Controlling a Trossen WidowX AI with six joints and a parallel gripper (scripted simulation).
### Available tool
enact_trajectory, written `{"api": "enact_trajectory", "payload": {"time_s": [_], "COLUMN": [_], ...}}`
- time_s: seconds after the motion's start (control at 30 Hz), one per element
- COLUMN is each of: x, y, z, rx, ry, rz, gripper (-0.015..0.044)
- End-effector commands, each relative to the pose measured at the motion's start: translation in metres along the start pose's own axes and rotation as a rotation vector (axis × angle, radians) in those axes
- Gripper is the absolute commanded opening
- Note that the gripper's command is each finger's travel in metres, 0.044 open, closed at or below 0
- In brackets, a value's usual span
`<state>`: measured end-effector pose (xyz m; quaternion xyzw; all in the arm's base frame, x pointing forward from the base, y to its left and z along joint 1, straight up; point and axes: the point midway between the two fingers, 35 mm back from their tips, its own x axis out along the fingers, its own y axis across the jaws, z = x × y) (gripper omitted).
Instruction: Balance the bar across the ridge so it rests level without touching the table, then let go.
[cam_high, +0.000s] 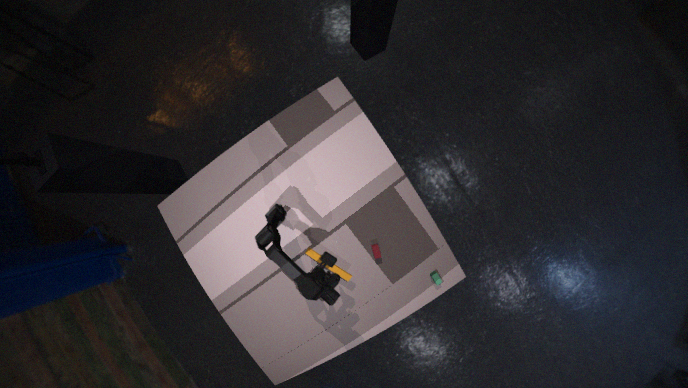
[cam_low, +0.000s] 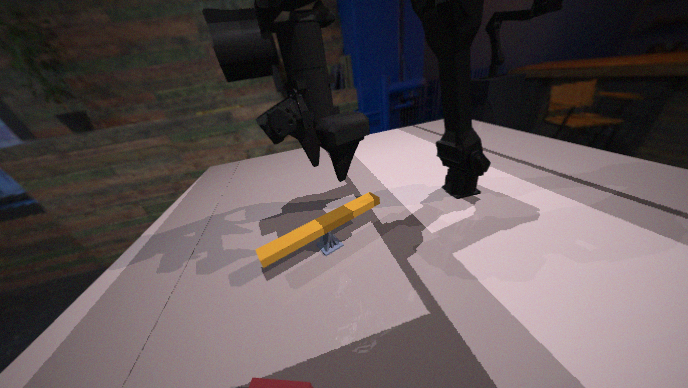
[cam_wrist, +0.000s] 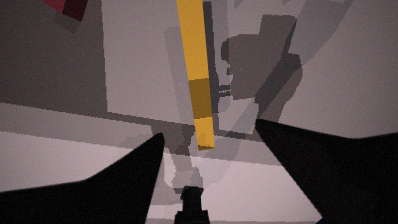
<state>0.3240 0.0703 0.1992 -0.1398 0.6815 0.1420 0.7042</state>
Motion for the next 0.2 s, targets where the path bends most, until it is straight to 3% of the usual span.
{"api": "enact_trajectory", "payload": {"time_s": [0.0, 0.17], "x": [0.0, 0.0], "y": [0.0001, 0.0001], "z": [-0.0002, -0.0002], "rx": [0.0, 0.0], "ry": [0.001, 0.001], "rz": [0.001, 0.001], "gripper": [0.044, 0.044]}}
